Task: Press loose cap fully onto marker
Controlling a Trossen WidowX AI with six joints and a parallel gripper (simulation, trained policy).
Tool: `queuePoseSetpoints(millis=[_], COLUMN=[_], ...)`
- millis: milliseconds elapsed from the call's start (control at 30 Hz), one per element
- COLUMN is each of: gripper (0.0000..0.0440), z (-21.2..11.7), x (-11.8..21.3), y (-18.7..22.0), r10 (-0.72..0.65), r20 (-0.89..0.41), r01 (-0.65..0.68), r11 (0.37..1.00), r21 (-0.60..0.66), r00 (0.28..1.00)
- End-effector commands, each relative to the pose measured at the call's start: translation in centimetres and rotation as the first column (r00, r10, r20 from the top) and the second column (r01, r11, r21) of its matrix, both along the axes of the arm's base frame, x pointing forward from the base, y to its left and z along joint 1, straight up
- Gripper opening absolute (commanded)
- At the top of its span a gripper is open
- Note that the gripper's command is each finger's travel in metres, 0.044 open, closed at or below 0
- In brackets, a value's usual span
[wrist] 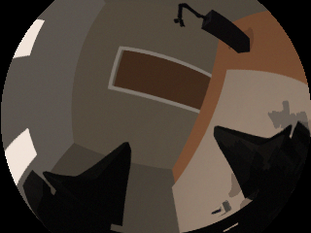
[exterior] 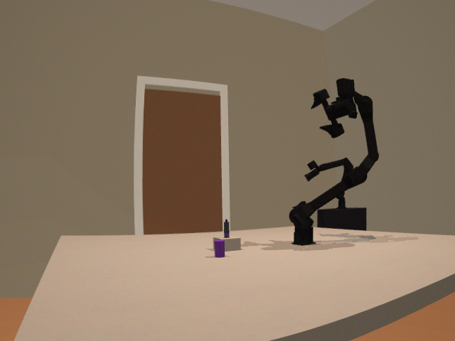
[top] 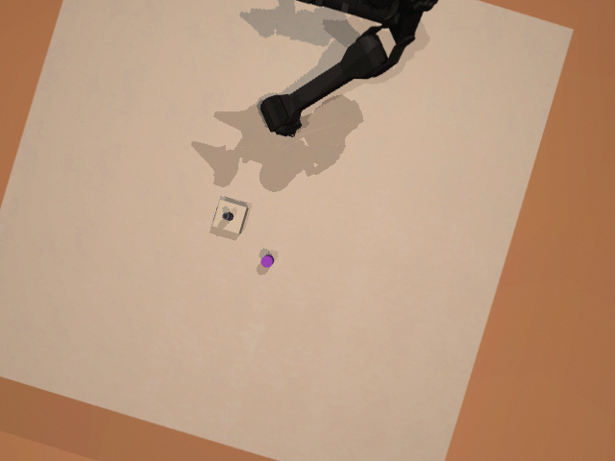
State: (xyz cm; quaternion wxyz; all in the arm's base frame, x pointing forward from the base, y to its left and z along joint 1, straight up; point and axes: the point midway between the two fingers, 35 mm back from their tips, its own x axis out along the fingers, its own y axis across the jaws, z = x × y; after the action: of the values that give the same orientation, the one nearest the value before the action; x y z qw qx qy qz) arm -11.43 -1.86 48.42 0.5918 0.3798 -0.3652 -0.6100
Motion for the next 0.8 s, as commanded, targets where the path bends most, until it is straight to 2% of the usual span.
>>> queuePoseSetpoints(millis=[0, 167, 233, 767], gripper=[0.0375, 0.0248, 0.0221, 0.0256], z=[0.0, 0.2, 0.2, 0.4], x=[0.2, 1.2, 1.6, 5.6], y=[-0.2, -1.4, -1.9, -5.4], r10=[0.007, 0.051, 0.068, 0.182], r20=[0.0, 0.002, 0.004, 0.007], r01=[-0.007, -0.051, -0.068, -0.182], r11=[1.0, 0.998, 0.997, 0.977], r21=[0.004, 0.026, 0.034, 0.115], r00=[1.0, 0.999, 0.998, 0.983])
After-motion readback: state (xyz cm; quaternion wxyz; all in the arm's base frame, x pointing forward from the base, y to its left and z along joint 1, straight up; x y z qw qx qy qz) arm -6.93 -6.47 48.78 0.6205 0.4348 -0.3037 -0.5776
